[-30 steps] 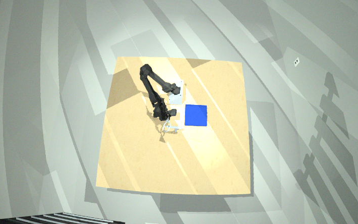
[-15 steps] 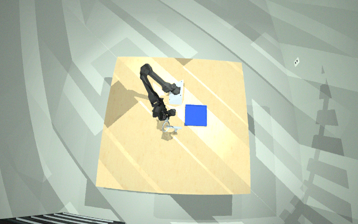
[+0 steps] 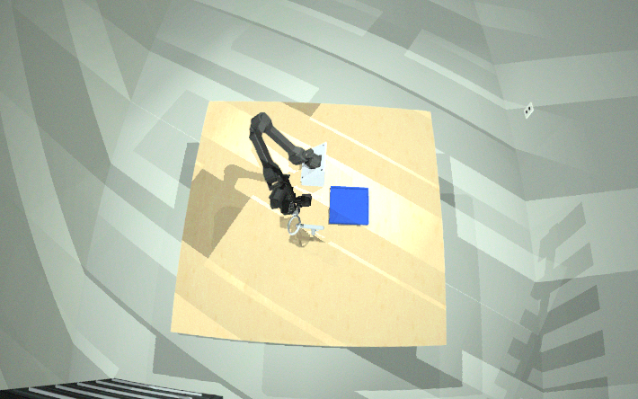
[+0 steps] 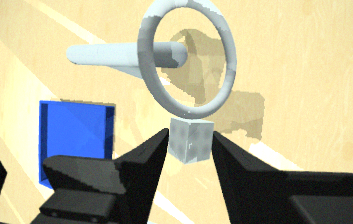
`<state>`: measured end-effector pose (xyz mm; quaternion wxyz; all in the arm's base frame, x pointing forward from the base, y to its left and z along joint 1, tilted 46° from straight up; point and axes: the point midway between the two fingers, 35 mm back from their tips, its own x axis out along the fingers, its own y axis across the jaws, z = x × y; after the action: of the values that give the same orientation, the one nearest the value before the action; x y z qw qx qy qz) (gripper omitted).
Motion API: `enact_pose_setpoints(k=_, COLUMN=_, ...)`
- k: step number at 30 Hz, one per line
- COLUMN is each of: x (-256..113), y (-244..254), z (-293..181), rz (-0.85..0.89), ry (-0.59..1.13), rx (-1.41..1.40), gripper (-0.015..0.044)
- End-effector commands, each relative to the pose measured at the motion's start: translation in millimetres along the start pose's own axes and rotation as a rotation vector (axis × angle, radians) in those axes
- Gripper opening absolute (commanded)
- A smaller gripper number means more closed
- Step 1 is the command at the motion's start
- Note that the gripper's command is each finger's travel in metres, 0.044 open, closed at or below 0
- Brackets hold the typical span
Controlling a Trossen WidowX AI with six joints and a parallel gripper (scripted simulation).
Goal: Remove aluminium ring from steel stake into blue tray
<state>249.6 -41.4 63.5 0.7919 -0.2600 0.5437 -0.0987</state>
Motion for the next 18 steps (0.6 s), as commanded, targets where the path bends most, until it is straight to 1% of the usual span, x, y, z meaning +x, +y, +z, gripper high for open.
enact_pose_setpoints(k=1, x=-2.5, y=-1.9, z=2.0, rz=0.006, ry=-0.011, rx=-0.002, gripper=0.0000)
enact_pose_setpoints(k=18, x=-4.7, y=-9.7, z=2.1, rz=0.005, ry=-0.011, rx=-0.002, gripper=0.0000)
